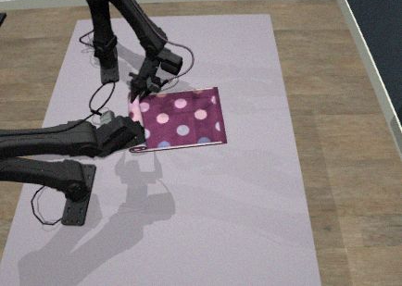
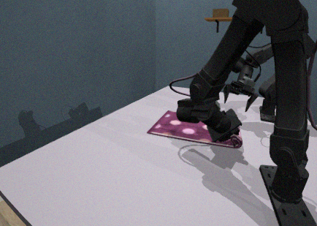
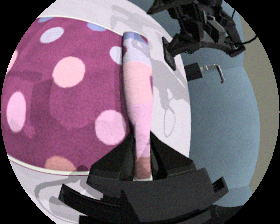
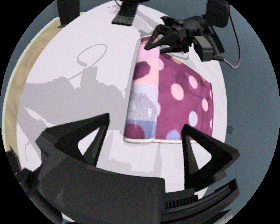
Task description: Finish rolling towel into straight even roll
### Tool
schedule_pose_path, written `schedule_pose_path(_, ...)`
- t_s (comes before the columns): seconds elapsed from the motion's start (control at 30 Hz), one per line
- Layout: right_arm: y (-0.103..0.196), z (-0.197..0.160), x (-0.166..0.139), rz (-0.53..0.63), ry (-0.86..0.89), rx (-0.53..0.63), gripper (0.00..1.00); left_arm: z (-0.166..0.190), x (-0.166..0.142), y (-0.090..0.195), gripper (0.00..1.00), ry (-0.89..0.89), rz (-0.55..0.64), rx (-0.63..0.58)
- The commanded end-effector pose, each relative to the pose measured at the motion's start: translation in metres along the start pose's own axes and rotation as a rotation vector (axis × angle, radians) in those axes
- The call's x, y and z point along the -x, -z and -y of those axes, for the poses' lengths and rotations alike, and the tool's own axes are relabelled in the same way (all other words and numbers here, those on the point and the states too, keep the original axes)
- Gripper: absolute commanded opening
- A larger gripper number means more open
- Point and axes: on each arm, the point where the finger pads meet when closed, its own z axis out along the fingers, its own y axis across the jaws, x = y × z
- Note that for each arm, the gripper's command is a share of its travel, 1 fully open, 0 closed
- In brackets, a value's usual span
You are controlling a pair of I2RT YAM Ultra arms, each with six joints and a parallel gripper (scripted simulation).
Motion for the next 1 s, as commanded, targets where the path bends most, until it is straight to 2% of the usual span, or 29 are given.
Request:
schedule_pose_path(0.0,-0.001,0.010,0.004,0.005,0.018,-0.056,0.98,0.004,0.005,0.004,0.18,-0.008,0.004,-0.032)
schedule_pose_path(0.47,-0.009,0.012,-0.002,0.028,0.070,-0.012,0.98,-0.004,0.000,-0.003,0.18,-0.008,0.004,-0.032)
schedule_pose_path(0.97,-0.044,-0.004,-0.029,0.028,0.070,-0.012,0.98,-0.004,0.000,-0.003,0.18,-0.008,0.004,-0.032)
